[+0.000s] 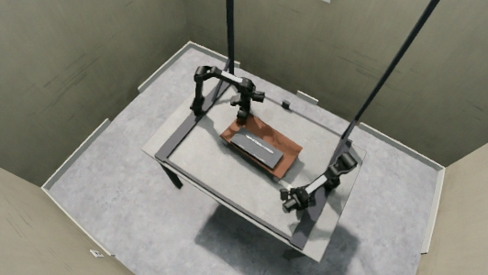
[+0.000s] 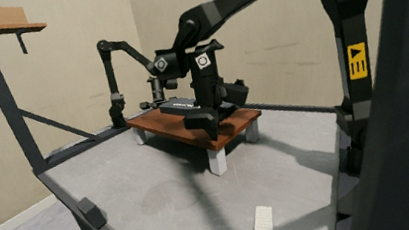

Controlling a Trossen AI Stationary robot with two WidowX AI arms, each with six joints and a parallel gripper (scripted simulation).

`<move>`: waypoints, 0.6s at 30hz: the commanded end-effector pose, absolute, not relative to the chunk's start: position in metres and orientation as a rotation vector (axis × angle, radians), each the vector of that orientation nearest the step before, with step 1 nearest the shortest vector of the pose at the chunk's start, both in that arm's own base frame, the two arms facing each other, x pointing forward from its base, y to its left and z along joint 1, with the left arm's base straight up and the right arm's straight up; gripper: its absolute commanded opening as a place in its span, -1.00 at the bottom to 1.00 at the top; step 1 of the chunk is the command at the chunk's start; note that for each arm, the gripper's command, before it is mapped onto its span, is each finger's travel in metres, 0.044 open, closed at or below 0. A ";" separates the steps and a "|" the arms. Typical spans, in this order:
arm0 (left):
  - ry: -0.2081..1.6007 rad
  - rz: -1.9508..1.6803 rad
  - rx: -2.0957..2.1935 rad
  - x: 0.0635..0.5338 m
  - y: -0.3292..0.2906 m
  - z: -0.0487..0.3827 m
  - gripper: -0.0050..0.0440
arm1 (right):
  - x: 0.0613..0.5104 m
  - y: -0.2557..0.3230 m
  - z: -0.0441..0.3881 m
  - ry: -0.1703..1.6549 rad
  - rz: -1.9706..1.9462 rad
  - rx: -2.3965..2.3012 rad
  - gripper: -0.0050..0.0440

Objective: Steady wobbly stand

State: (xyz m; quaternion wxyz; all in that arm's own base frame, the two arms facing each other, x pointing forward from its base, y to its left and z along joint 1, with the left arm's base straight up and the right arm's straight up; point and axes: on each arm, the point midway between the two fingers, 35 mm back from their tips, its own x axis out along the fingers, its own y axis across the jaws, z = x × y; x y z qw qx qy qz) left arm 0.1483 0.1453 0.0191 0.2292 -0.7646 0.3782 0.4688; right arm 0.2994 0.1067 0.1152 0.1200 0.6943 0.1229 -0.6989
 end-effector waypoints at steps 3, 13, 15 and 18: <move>1.016 1.276 -2.094 0.154 0.151 0.024 -1.00 | 0.301 0.102 0.110 0.341 -2.051 2.021 -1.00; 1.018 1.277 -2.096 0.161 0.150 0.024 -1.00 | 0.301 0.102 0.110 0.341 -2.051 2.021 -1.00; 1.018 1.277 -2.096 0.162 0.150 0.024 -1.00 | 0.301 0.102 0.110 0.341 -2.051 2.021 -1.00; 1.016 1.276 -2.095 0.162 0.150 0.024 -1.00 | 0.301 0.102 0.110 0.341 -2.051 2.021 -1.00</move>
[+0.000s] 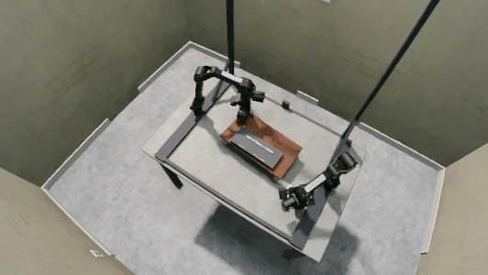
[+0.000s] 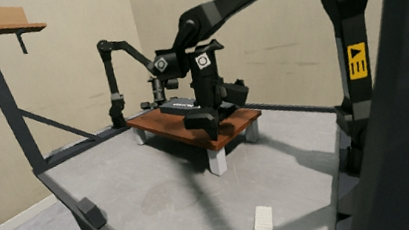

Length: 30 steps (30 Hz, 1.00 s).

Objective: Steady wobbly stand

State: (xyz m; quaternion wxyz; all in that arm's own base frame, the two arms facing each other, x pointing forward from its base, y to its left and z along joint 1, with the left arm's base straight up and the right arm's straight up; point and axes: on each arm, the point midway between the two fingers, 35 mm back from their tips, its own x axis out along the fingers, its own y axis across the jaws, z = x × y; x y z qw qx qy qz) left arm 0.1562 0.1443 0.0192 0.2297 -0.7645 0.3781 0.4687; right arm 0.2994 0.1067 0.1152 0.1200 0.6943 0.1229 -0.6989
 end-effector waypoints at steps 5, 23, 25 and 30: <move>1.017 1.277 -2.097 0.165 0.149 0.024 -1.00 | 0.301 0.102 0.110 0.341 -2.051 2.021 -1.00; 1.016 1.275 -2.096 0.173 0.148 0.024 -1.00 | 0.301 0.102 0.110 0.341 -2.051 2.021 -1.00; 1.016 1.274 -2.096 0.174 0.148 0.024 -1.00 | 0.301 0.102 0.110 0.341 -2.051 2.021 -1.00; 1.017 1.275 -2.097 0.176 0.148 0.024 -1.00 | 0.301 0.102 0.110 0.341 -2.051 2.021 -1.00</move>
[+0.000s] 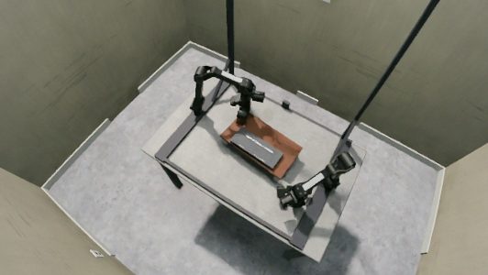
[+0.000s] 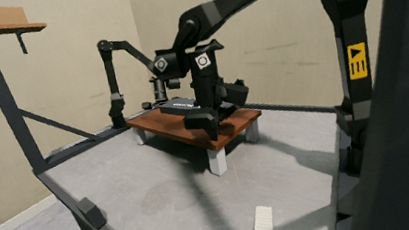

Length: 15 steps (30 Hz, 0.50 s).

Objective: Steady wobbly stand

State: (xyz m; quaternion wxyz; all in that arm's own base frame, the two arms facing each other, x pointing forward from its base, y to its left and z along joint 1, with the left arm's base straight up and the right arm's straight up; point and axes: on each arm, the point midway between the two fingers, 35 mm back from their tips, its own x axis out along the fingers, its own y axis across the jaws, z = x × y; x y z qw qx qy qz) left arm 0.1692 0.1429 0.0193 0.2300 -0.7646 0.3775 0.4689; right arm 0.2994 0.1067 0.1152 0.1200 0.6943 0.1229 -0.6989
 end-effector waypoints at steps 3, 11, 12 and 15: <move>1.016 1.274 -2.097 0.178 0.147 0.024 -1.00 | 0.301 0.102 0.110 0.341 -2.051 2.021 -1.00; 1.015 1.273 -2.096 0.181 0.147 0.024 -1.00 | 0.301 0.102 0.110 0.341 -2.051 2.021 -1.00; 1.015 1.273 -2.096 0.182 0.147 0.024 -1.00 | 0.301 0.102 0.110 0.341 -2.051 2.021 -1.00; 1.015 1.273 -2.096 0.183 0.147 0.024 -1.00 | 0.301 0.102 0.110 0.341 -2.051 2.021 -1.00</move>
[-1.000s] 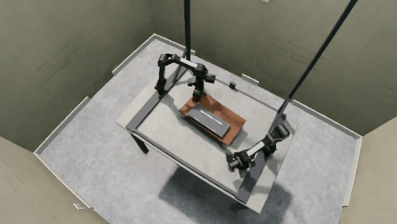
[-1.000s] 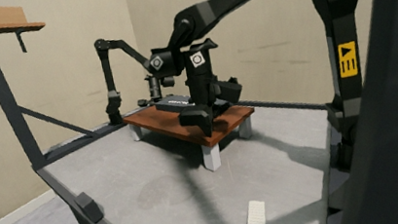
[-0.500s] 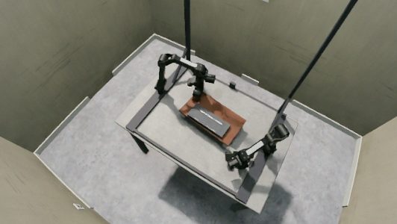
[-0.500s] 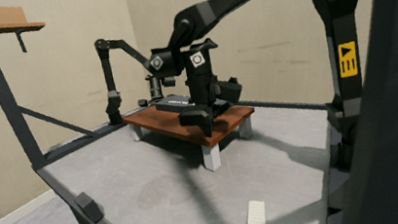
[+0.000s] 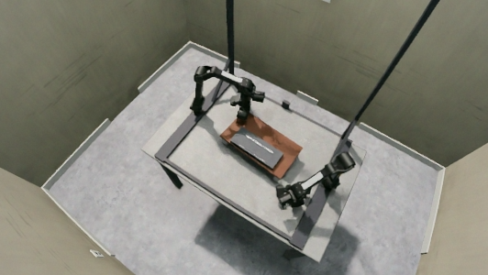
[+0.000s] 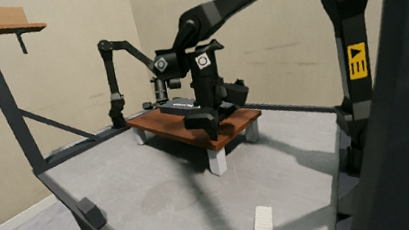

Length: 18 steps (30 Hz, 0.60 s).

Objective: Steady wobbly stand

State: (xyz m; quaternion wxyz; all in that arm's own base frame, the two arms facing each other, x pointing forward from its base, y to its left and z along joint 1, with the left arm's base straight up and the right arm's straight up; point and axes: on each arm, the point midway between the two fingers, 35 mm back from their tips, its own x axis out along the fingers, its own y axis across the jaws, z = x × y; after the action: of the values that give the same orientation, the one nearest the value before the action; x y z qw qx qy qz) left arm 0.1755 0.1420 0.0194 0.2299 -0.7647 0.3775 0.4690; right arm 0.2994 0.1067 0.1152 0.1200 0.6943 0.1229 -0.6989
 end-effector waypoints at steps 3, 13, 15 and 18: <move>1.015 1.273 -2.096 0.185 0.147 0.024 -1.00 | 0.301 0.102 0.110 0.341 -2.051 2.021 -1.00; 1.014 1.272 -2.096 0.189 0.146 0.025 -1.00 | 0.301 0.102 0.110 0.341 -2.051 2.021 -1.00; 1.014 1.272 -2.096 0.190 0.146 0.025 -1.00 | 0.301 0.102 0.110 0.341 -2.051 2.021 -1.00; 1.014 1.272 -2.097 0.191 0.146 0.025 -1.00 | 0.301 0.102 0.110 0.341 -2.051 2.021 -1.00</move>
State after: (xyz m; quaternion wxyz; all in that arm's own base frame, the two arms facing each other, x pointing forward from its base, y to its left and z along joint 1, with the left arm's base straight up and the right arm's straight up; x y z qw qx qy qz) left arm 0.1836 0.1412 0.0195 0.2304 -0.7647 0.3771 0.4690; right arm 0.2994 0.1067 0.1152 0.1200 0.6943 0.1229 -0.6989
